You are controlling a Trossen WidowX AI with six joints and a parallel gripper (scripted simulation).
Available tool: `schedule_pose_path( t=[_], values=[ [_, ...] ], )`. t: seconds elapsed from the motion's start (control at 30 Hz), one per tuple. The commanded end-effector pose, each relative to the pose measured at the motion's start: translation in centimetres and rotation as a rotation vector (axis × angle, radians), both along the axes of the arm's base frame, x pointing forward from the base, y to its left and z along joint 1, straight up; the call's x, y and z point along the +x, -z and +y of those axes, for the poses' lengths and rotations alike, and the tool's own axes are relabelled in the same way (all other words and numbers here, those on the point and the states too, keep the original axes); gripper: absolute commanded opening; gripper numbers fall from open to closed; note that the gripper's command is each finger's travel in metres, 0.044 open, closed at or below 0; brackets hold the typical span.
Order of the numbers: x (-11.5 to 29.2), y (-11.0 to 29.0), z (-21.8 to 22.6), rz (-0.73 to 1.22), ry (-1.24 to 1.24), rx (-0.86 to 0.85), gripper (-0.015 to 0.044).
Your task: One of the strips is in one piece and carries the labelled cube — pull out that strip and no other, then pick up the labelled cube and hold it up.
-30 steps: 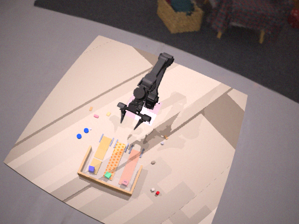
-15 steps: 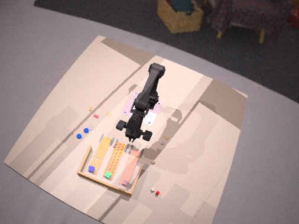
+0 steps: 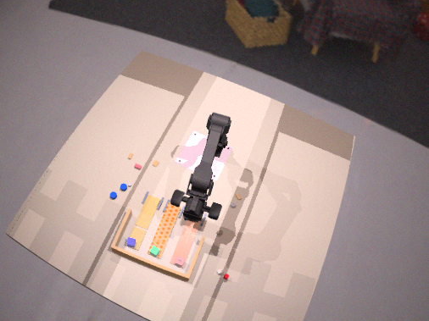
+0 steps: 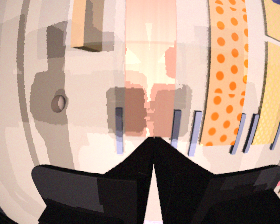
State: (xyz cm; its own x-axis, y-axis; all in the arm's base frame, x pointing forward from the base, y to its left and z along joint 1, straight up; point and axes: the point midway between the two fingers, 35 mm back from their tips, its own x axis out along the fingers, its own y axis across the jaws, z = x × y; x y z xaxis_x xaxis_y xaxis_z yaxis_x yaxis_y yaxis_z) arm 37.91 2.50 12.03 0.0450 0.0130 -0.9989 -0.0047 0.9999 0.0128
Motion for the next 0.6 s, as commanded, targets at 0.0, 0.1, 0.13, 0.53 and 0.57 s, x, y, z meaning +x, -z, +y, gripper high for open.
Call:
schedule_pose_path(
  t=[0.0,0.1,0.13,0.53,0.57],
  values=[
    [0.3,0.5,0.1,0.005,0.002,-0.003,0.0],
    [0.3,1.0,0.1,0.005,0.002,-0.003,0.0],
    [0.3,1.1,0.1,0.005,0.002,-0.003,0.0],
    [0.3,3.1,0.3,0.005,0.002,-0.003,0.0],
    [0.3,3.3,0.3,0.005,0.002,-0.003,0.0]
  ],
)
